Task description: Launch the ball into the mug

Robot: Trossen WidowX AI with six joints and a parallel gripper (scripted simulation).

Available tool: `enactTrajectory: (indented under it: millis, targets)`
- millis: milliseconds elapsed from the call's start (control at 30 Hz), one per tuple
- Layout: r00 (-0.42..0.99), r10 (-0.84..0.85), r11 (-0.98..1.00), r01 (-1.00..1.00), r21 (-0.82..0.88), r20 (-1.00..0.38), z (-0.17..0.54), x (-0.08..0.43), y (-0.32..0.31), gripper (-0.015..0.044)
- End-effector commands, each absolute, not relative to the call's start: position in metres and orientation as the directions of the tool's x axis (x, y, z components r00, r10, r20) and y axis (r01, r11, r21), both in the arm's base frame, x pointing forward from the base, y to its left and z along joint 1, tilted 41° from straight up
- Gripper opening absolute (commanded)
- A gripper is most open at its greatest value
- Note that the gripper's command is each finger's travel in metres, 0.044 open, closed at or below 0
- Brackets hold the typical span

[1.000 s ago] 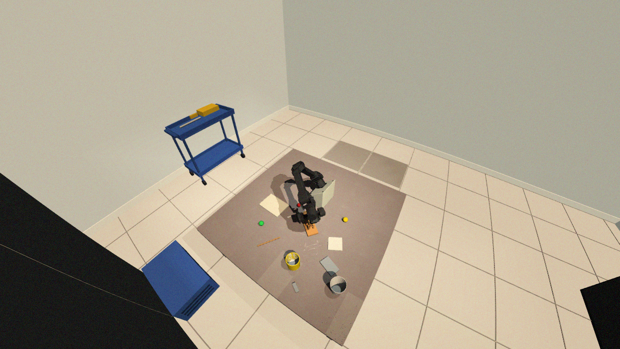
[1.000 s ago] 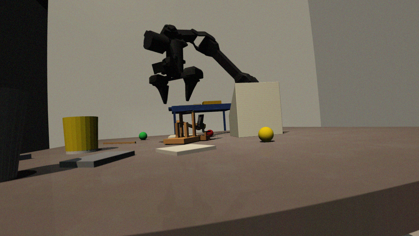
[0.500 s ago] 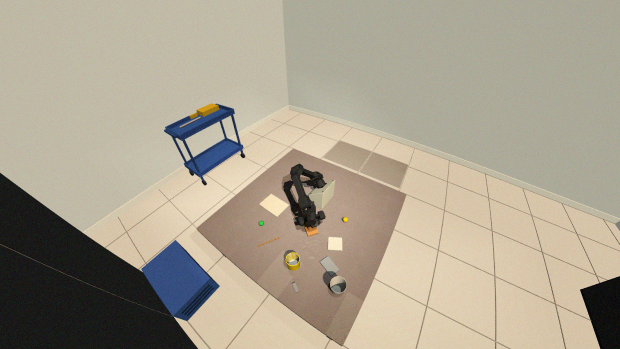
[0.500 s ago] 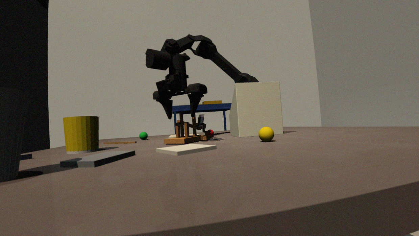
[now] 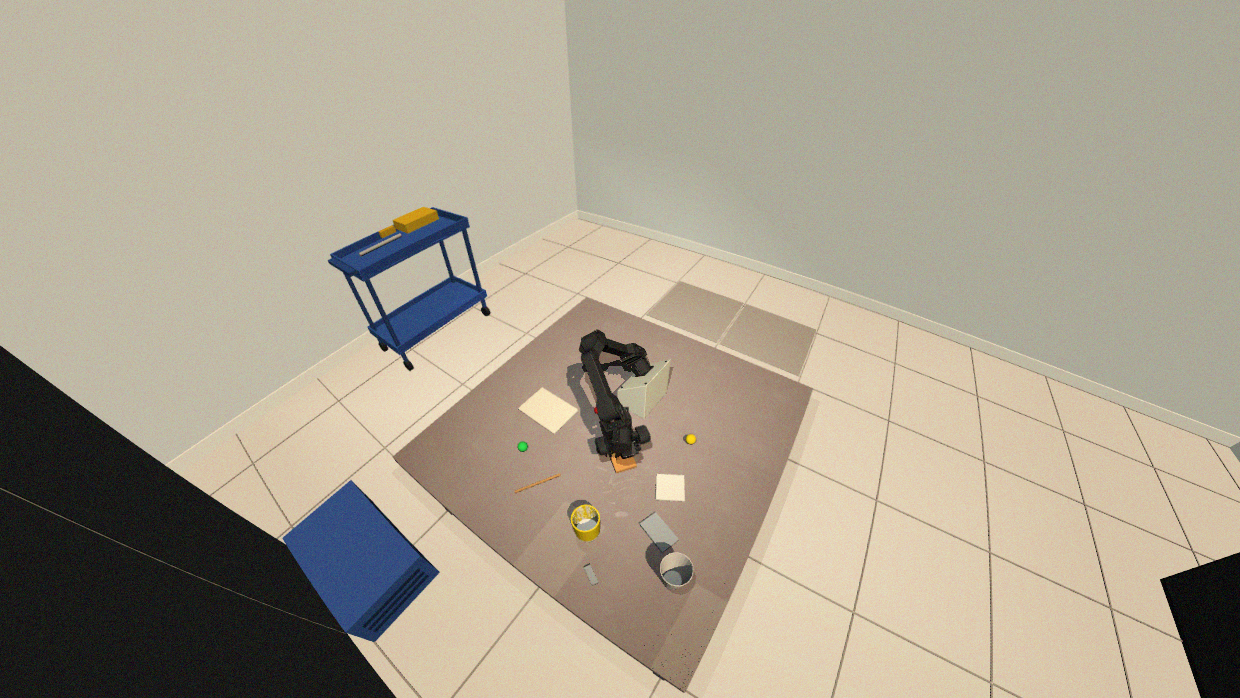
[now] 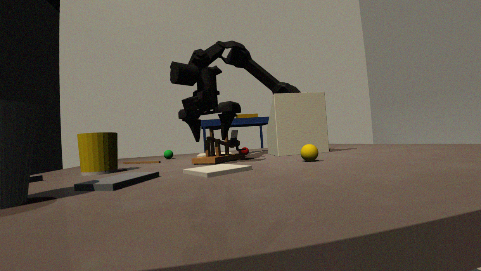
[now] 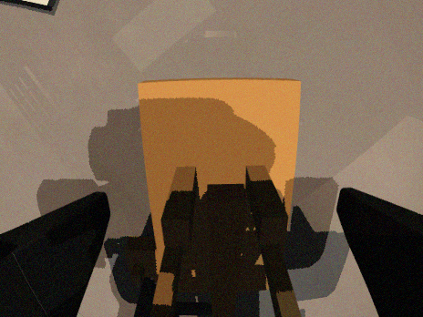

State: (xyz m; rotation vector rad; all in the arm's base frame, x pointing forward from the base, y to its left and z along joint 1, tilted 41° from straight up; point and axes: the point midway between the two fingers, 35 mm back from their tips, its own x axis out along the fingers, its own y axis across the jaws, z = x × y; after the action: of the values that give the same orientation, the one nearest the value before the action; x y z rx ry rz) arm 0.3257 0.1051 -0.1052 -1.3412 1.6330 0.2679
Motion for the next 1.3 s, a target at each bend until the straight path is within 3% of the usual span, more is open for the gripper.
enactTrajectory:
  millis: [0, 600, 967, 1167, 1267]
  targets:
    - [0.076, -0.636, 0.364, -0.848, -0.385, -0.768, -0.110, 0.326, 0.100, 0.0440]
    - [0.076, -0.637, 0.364, -0.848, -0.386, -0.767, -0.130, 0.327, 0.083, 0.0440]
    - [0.076, -0.634, 0.369, -0.845, -0.387, -0.770, -0.128, 0.327, 0.085, 0.0151]
    - [0.076, -0.634, 0.369, -0.845, -0.387, -0.770, -0.128, 0.327, 0.085, 0.0111]
    - [0.075, -0.633, 0.369, -0.845, -0.386, -0.771, -0.109, 0.326, 0.101, 0.0032]
